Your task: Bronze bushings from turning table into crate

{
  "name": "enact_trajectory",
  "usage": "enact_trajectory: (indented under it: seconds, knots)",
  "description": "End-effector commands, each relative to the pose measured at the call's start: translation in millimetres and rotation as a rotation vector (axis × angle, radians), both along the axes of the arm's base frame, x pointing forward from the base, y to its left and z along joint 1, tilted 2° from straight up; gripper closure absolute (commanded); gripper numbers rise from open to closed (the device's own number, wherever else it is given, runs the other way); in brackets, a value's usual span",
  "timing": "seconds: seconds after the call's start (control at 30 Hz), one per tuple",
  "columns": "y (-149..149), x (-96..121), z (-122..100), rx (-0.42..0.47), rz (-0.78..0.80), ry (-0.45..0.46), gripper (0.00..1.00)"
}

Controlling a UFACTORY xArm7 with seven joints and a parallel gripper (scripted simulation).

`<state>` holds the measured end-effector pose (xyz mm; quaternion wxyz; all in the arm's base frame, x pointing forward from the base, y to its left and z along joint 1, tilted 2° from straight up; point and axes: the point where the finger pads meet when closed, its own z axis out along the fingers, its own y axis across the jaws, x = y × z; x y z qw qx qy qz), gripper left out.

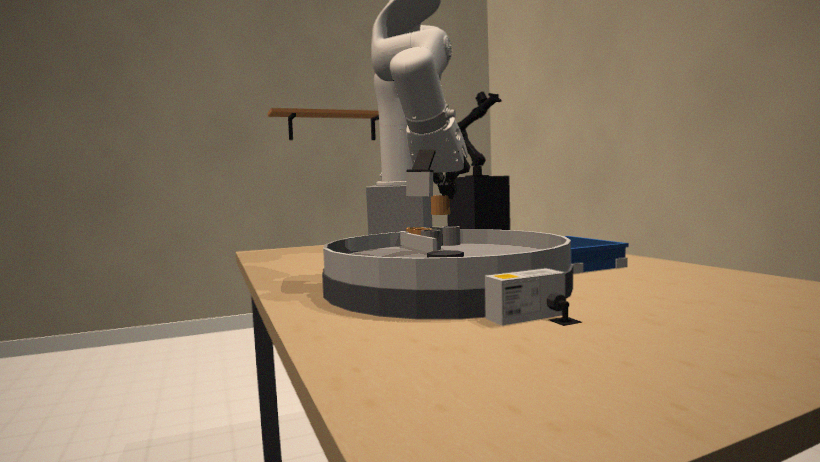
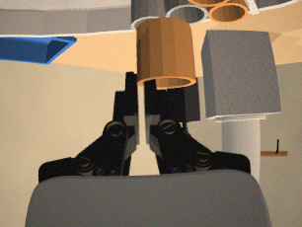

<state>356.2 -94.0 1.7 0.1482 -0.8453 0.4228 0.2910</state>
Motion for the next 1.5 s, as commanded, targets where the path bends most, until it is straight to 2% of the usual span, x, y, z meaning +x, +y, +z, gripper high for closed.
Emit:
enact_trajectory:
  seconds: [0.0,0.33,0.57,0.63,0.77,1.13,1.2,1.3,1.47]
  knots:
    - [-0.6,1.4,1.8,-0.001,0.000,-0.004,1.00]
    - [5.4,3.8,1.7,-0.001,0.000,-0.004,1.00]
    - [44.9,19.2,1.1,-0.001,0.000,-0.004,1.00]
    - [44.9,19.2,1.1,-0.001,0.000,-0.004,1.00]
    - [81.0,33.3,0.6,-0.002,0.000,-0.004,1.00]
    - [153.0,61.4,-0.3,-0.001,0.000,-0.004,1.00]
    - [153.0,61.4,-0.3,-0.001,0.000,-0.004,1.00]
    - [183.5,73.3,-0.8,-0.002,0.000,-0.004,1.00]
    - [214.3,85.3,-1.2,-0.001,0.000,-0.004,1.00]
